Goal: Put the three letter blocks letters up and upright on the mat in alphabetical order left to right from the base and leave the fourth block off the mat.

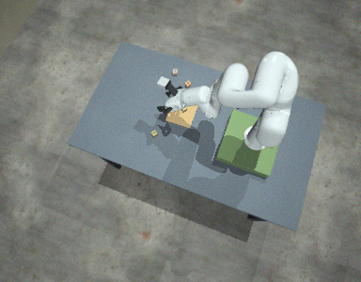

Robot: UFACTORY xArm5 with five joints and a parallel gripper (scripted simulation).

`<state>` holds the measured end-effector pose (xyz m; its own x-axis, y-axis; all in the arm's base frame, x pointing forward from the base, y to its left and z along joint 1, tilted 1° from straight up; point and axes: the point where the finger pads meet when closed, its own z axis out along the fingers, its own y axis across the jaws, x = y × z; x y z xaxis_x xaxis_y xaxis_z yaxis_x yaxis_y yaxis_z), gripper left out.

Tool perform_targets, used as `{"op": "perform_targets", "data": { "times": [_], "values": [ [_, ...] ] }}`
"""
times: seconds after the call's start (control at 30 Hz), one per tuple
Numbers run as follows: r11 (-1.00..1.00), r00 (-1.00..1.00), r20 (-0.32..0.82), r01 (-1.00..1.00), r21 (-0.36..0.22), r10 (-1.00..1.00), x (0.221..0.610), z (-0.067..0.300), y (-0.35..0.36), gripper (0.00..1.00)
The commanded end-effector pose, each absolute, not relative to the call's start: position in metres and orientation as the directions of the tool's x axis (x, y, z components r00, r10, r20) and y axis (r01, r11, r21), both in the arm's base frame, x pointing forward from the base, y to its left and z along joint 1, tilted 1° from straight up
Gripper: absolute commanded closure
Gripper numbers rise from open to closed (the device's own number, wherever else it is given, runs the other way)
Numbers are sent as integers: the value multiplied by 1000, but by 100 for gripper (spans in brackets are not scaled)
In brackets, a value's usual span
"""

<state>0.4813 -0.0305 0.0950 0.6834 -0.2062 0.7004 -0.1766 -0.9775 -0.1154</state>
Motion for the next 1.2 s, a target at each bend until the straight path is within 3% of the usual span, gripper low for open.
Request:
{"op": "perform_targets", "data": {
  "times": [0.0,0.53,1.17],
  "values": [
    [-969,722,650,-222,-108,-237,480,97,-49,0],
    [-920,802,465,-383,-83,-376,444,109,-108,0],
    [-913,806,444,-400,-80,-391,439,111,-113,0]
  ]
}}
